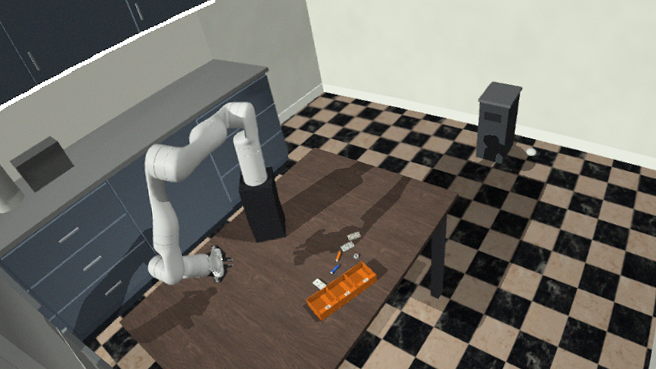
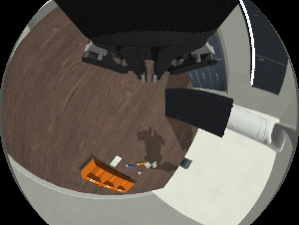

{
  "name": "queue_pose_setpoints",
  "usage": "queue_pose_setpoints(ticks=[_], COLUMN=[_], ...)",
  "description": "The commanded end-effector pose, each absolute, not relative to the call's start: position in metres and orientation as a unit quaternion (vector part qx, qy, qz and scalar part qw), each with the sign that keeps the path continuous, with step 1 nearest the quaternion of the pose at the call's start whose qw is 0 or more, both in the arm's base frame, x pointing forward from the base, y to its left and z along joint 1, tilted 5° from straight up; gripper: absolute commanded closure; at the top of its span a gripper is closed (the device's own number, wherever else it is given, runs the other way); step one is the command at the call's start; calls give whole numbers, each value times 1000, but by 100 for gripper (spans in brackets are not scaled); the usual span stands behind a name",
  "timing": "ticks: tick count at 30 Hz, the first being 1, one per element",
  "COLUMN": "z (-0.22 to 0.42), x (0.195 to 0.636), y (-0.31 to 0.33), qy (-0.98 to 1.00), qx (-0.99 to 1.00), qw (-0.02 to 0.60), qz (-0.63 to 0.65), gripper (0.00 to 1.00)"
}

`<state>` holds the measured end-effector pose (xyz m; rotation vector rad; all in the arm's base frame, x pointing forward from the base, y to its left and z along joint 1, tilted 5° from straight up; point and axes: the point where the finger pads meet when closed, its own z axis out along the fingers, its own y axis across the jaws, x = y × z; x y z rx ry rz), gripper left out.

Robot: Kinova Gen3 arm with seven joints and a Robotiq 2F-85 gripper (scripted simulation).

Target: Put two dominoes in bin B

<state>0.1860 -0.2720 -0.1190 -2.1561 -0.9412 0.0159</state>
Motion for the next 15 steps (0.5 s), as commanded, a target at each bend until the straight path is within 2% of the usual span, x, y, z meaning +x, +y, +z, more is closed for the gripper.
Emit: queue_pose_setpoints(ticks=[1, 15], z=[-113, -113], x=[209, 245], y=[-260, -230], qy=[-425, -581], qx=[-829, -754], qw=[363, 306], qz=[10, 14], gripper=[91, 91])
